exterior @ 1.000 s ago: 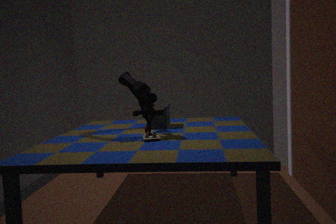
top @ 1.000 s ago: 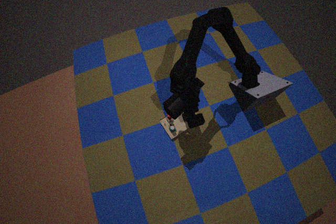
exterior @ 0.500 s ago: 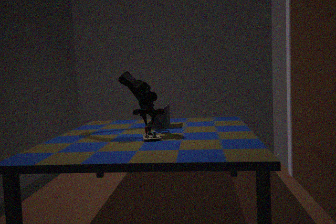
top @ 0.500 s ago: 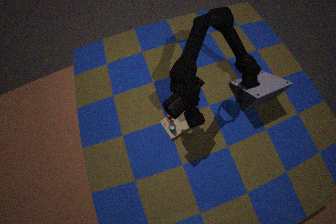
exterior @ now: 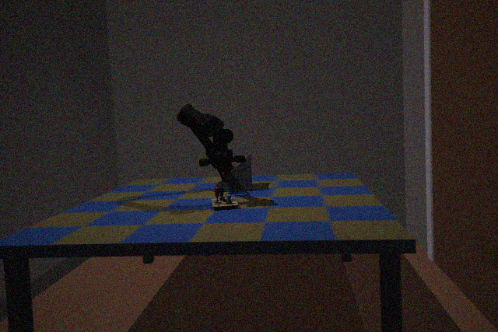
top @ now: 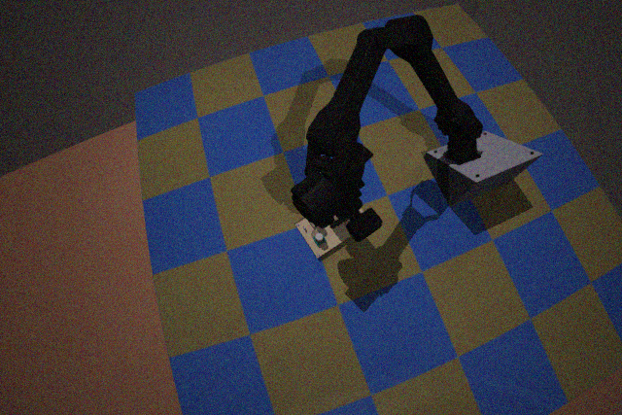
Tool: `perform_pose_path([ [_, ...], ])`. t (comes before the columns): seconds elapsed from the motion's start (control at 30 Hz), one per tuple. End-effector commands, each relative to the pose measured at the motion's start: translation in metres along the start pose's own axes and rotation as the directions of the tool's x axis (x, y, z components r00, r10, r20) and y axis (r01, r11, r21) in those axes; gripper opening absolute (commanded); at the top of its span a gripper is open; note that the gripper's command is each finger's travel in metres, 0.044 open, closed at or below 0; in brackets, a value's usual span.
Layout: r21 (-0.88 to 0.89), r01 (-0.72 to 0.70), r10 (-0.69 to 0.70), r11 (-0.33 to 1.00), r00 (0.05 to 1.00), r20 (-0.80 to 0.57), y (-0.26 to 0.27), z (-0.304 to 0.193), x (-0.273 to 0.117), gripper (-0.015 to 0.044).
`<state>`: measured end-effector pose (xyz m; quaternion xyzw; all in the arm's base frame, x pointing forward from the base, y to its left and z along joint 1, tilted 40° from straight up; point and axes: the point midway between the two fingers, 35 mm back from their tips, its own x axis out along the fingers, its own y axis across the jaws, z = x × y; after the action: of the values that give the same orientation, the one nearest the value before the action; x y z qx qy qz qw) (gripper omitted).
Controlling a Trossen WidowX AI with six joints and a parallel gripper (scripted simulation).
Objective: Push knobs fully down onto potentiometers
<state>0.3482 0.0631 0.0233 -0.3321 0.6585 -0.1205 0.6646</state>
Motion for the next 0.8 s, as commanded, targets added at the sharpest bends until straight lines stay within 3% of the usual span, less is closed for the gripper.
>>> perform_pose_path([
  [0.0,-0.145,0.0,-0.002,0.989,1.0,-0.007,-0.003,0.009,-0.004,0.0],
  [0.37,-0.497,-0.003,-0.013,0.867,1.0,-0.028,-0.013,0.025,-0.012,0.0],
  [0.77,-0.801,-0.026,-0.026,0.598,0.998,-0.051,-0.025,0.041,-0.021,0.0],
])
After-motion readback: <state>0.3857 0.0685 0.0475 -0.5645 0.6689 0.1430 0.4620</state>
